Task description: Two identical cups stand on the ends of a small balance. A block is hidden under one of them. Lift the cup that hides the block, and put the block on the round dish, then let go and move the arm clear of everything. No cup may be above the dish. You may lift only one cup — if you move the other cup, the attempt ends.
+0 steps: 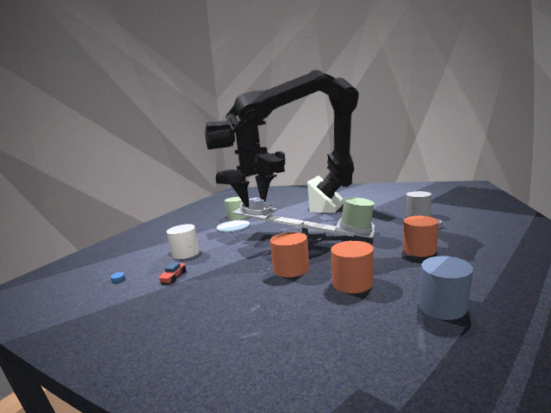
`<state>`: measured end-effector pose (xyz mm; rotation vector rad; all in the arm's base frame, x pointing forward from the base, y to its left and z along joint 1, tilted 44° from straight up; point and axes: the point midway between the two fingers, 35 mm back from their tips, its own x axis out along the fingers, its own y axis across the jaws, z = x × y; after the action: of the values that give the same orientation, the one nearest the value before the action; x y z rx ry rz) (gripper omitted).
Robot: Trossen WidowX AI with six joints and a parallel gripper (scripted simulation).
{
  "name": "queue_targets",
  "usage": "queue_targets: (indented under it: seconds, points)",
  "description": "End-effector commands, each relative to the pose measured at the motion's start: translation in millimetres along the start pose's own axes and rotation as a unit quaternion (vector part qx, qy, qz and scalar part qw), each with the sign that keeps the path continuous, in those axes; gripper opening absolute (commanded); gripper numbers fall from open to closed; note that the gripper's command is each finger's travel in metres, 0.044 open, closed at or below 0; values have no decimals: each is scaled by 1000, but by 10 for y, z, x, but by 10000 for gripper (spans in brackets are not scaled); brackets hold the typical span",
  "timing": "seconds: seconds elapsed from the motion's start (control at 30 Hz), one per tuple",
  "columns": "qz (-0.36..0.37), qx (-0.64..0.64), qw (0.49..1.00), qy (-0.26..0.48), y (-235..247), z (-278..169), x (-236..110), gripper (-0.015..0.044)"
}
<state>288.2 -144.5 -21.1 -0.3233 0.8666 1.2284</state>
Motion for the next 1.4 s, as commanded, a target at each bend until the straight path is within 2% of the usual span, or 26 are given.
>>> queue_targets:
  seconds: [0.0,0.07,0.2,0.43,0.57,1.2,1.37]
  points:
    - [-1,3,1000,-2,3,4,64,260]
    - [-1,3,1000,-2,4,4,75,260]
    - [-1,3,1000,-2,4,4,75,155]
    - [-1,3,1000,-2,4,4,75,108]
    - [-1,3,1000,-2,-8,2,9,3]
    - [-1,4,1000,-1,1,-6,-845,0]
    - [-1,4,1000,0,-3,-82,-833,0]
